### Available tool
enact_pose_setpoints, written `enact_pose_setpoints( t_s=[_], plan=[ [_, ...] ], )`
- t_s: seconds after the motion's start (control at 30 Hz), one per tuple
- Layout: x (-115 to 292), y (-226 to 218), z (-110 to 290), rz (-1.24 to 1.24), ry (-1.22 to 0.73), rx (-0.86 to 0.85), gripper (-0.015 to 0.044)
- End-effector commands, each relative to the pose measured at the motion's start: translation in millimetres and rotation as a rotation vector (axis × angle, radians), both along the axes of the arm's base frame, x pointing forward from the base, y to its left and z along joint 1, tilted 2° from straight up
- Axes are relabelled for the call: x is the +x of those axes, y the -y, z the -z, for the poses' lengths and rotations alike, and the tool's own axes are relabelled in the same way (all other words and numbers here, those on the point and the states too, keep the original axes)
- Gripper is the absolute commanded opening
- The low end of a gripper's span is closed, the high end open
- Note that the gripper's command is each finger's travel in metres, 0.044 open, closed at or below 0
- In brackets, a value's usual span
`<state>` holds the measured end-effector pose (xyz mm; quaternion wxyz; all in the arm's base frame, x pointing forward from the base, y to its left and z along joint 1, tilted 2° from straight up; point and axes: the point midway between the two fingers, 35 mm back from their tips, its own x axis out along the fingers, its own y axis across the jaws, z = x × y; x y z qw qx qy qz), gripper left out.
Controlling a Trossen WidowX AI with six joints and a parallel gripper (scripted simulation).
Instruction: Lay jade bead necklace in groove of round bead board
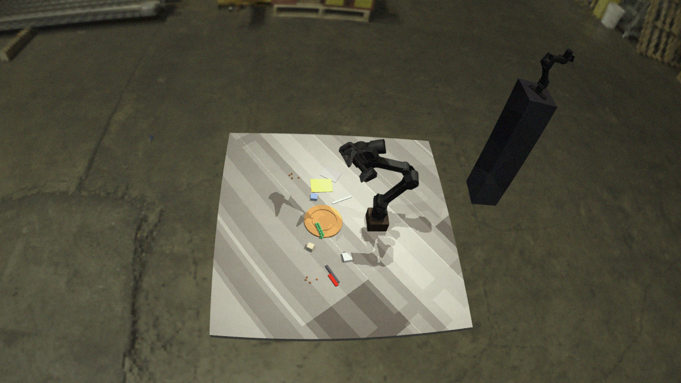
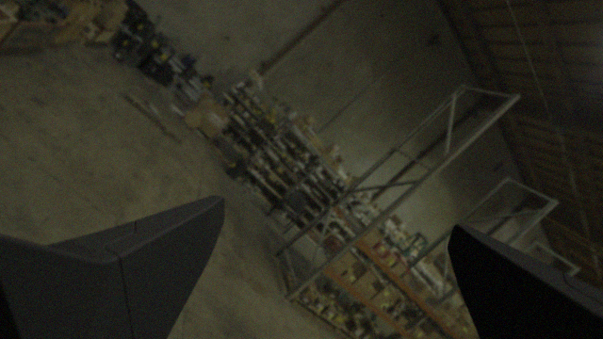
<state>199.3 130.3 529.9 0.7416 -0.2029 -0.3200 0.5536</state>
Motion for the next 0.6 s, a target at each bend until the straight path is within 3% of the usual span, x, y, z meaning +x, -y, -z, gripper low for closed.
enact_pose_setpoints(
  t_s=[0.0,0.23,0.57],
  plan=[
    [1,0,0,0.0,-0.002,0.001,0.0374],
    [32,0,6,0.033,-0.078,0.062,0.02],
    [82,1,27,0.126,-0.231,0.134,0.02]
  ],
)
